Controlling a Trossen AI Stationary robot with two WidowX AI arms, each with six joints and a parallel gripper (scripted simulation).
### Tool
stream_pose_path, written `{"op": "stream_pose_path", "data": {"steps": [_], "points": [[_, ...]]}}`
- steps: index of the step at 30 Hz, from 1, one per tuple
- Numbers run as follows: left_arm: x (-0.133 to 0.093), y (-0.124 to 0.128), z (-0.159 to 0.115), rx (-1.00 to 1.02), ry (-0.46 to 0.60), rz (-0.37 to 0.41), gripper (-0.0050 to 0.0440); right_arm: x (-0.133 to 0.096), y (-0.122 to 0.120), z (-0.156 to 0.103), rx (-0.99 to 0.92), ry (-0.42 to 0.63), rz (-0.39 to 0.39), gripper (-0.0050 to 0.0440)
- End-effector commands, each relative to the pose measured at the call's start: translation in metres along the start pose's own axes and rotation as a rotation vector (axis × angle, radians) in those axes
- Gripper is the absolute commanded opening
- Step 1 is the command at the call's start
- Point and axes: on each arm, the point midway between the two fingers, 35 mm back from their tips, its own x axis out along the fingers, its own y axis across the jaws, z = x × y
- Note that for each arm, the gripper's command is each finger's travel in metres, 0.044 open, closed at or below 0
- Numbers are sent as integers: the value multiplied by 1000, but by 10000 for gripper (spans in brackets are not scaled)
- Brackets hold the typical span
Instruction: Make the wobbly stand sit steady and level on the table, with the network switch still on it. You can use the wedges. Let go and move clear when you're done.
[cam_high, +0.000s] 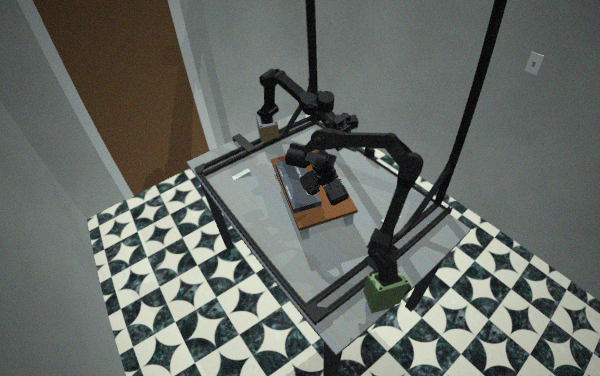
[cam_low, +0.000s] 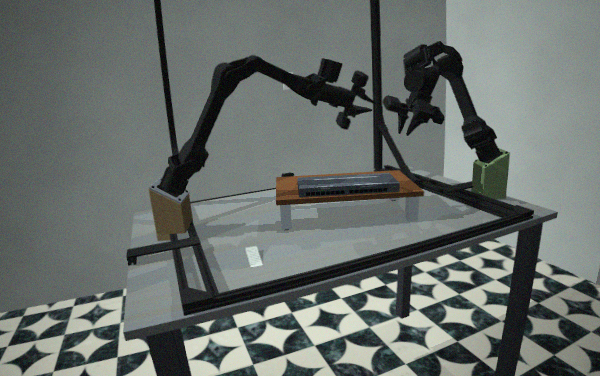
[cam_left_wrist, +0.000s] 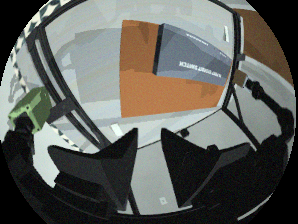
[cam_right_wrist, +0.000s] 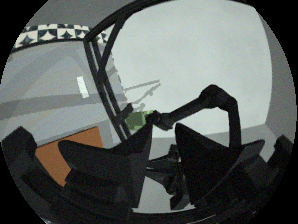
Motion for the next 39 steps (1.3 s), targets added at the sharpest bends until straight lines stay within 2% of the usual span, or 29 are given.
{"op": "stream_pose_path", "data": {"steps": [1, 5, 7, 8, 13, 18, 20, 24, 25, 35, 39], "points": [[16, 50, -17, 261, -51, 86, 0, -14, -70, 8, 173, -45, -169, 0], [16, 50, -17, 488, -96, 162, 0, -14, -70, 8, 173, -45, -169, 0], [16, 50, -17, 488, -96, 162, 0, -14, -70, 8, 173, -45, -169, 0], [17, 50, -15, 390, -62, 149, 0, -17, -71, 7, 178, -50, -177, 0], [29, 99, -21, 806, -100, 304, 0, -40, -132, 14, 375, -134, -329, 0], [39, 146, -15, 1123, -108, 433, 0, -71, -190, 18, 563, -245, -471, 0], [39, 146, -15, 1229, -116, 472, 0, -71, -190, 18, 563, -245, -471, 0], [39, 146, -15, 1229, -116, 472, 0, -71, -190, 18, 563, -245, -471, 0], [38, 140, -16, 1139, -99, 444, 0, -74, -189, 17, 567, -250, -476, 0], [39, 146, -15, 1229, -116, 472, 0, -155, -290, 19, 895, -543, -711, 0], [39, 146, -15, 1229, -116, 472, 0, -155, -290, 19, 895, -543, -711, 0]]}}
